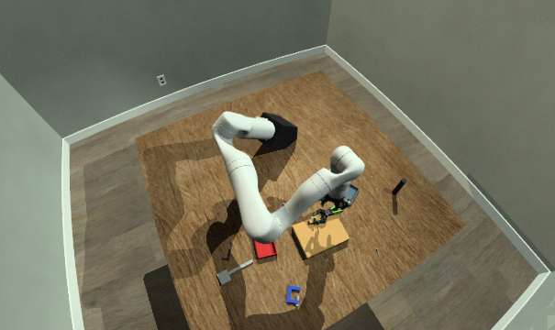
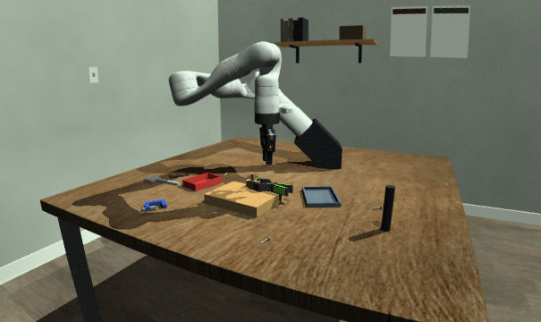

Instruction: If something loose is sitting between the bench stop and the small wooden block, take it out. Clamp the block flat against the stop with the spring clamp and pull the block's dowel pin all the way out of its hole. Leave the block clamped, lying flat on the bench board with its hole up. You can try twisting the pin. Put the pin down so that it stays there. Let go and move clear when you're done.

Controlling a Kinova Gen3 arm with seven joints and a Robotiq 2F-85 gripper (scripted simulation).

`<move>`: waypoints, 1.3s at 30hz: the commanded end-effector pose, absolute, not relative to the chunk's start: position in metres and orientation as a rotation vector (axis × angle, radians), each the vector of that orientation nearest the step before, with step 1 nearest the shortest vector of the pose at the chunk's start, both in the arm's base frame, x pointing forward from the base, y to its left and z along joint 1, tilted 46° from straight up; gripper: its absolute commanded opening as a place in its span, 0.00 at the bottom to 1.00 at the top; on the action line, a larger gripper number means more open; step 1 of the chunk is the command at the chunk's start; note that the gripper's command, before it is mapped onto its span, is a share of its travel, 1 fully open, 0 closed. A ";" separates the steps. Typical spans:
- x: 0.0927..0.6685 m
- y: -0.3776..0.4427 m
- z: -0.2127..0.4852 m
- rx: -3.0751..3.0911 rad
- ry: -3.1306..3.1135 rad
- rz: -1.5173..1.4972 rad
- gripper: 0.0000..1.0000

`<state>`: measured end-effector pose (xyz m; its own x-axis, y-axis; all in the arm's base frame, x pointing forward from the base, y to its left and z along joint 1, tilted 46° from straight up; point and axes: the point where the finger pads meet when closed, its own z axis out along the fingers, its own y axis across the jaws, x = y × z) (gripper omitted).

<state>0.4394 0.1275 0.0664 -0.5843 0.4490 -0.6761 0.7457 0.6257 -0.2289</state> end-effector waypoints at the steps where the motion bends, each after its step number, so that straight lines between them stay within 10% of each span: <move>1: 0.439 0.125 0.070 0.862 2.313 -0.703 0.54; 39: 0.434 0.100 0.098 0.232 2.555 -0.915 0.54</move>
